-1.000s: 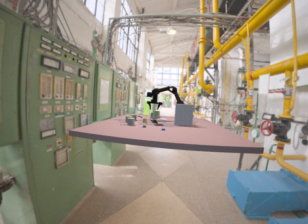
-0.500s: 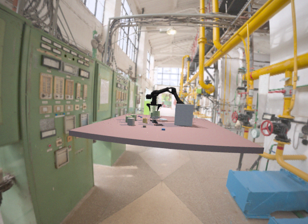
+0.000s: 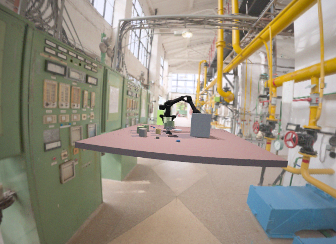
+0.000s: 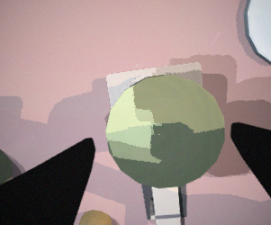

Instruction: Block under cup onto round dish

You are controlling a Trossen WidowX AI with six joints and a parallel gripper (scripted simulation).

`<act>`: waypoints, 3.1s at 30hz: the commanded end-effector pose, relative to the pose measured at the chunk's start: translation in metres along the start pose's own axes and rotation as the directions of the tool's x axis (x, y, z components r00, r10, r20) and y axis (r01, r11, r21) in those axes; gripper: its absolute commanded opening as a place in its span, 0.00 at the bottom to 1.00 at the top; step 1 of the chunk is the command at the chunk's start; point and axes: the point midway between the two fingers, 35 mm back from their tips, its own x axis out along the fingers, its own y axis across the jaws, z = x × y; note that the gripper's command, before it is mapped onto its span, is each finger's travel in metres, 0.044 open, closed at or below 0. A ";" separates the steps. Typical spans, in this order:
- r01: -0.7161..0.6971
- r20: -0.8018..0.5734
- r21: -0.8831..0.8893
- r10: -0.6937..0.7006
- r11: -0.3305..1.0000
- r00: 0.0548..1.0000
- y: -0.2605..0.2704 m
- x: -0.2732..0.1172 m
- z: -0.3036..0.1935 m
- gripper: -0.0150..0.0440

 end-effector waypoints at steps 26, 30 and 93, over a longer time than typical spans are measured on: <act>0.002 0.000 -0.006 -0.002 1.000 1.000 -0.002 0.038 -0.001 0.82; 0.002 0.000 -0.006 -0.002 1.000 1.000 -0.002 0.038 -0.001 0.78; -0.002 -0.012 -0.007 0.002 1.000 1.000 0.006 -0.035 -0.002 0.25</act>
